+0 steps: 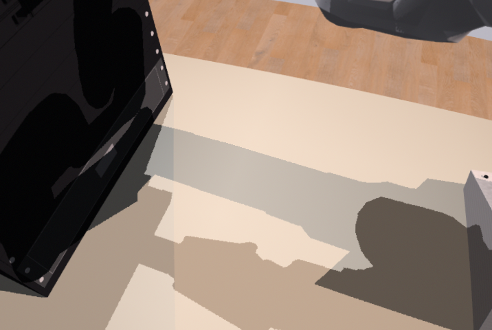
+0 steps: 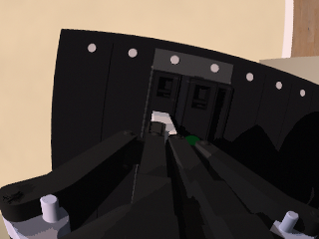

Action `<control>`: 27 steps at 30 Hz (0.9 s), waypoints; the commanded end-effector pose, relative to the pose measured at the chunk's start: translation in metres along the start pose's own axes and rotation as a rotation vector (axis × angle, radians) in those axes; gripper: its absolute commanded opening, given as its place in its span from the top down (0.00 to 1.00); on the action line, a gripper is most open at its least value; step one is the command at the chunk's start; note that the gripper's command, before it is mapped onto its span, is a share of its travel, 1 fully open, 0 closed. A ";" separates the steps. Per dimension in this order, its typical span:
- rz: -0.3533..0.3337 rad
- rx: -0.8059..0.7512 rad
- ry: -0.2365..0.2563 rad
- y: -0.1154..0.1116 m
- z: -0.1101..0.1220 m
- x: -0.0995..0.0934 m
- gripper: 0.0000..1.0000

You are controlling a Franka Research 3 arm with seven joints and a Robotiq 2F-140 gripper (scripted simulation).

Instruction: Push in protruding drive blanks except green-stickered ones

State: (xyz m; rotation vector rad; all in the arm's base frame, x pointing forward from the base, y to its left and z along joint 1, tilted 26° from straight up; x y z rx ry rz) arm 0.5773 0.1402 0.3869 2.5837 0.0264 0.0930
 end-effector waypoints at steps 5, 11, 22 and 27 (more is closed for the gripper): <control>0.010 0.006 -0.005 0.003 0.002 0.003 1.00; 0.010 0.006 -0.005 0.003 0.002 -0.013 1.00; 0.010 0.006 -0.005 0.003 0.002 -0.065 1.00; 0.010 0.006 -0.005 0.003 0.002 -0.078 1.00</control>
Point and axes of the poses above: the point where the finger pads meet when closed, its own x axis out along the fingers, its own z axis across the jaws, y = z × x, the point moved 9 cm from there along -x, back along the fingers, and after that the axes turned 6 degrees about -x, right-handed, at the moved point
